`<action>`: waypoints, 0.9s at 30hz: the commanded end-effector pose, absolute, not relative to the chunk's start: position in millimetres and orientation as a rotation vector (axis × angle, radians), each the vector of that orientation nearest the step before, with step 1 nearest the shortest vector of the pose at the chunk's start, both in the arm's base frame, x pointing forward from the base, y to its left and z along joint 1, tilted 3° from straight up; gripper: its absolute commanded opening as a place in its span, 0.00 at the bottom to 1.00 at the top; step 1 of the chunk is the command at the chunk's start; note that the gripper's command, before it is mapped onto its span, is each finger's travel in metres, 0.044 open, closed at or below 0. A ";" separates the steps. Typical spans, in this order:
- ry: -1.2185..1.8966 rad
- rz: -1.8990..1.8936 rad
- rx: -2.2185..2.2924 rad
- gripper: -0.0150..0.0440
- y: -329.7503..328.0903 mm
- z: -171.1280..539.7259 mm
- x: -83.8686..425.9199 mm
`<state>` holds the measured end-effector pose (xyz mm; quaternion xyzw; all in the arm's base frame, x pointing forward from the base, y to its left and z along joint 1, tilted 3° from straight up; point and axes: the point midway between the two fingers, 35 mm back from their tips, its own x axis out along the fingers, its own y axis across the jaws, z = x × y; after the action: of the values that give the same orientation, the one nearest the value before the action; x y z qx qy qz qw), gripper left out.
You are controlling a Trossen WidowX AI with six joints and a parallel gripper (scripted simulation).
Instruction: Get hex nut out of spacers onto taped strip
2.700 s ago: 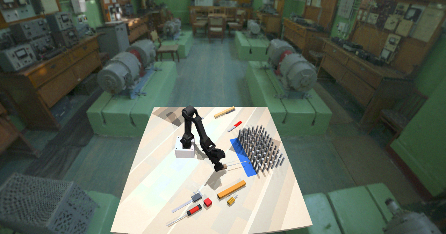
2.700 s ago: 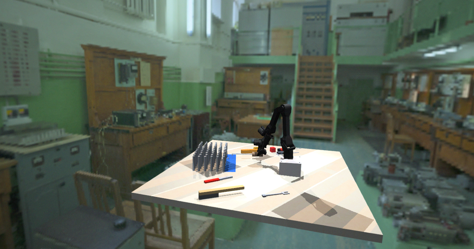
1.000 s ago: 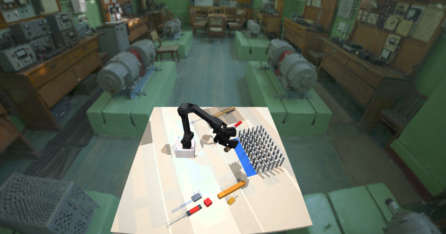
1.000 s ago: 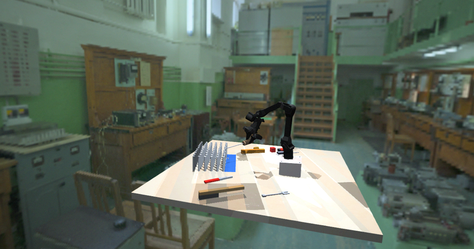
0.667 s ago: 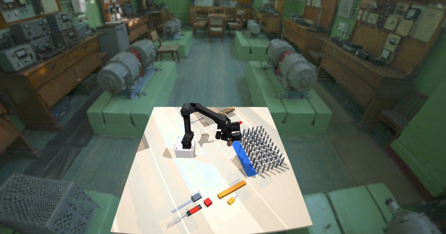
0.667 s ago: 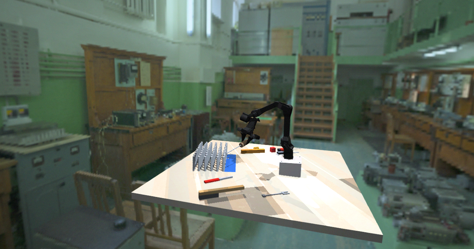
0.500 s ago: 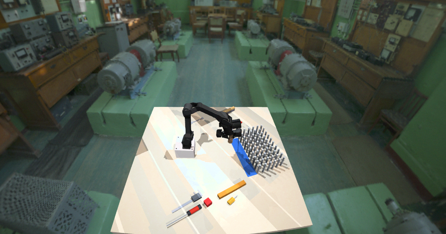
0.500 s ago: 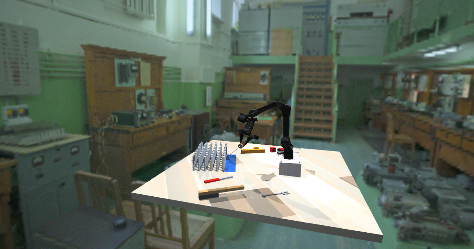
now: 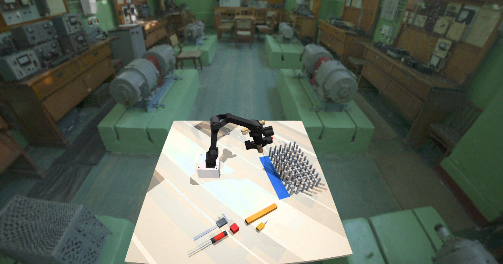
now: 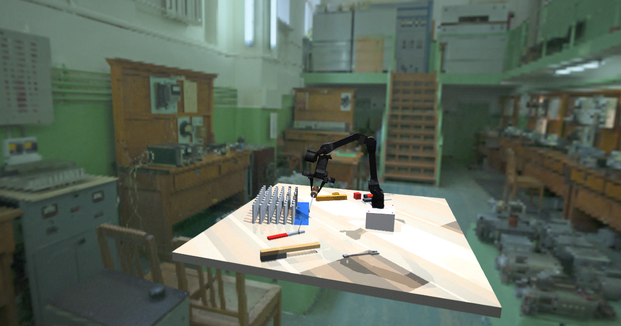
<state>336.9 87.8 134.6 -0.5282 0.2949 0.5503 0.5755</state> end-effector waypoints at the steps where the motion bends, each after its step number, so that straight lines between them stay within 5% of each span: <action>1: 0.622 1.395 -1.303 0.25 113.5 136.4 333.8; 27: 0.101 2.031 -1.628 0.25 254.7 140.8 273.5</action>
<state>285.4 236.0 139.7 -0.6030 0.0748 0.7323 0.3074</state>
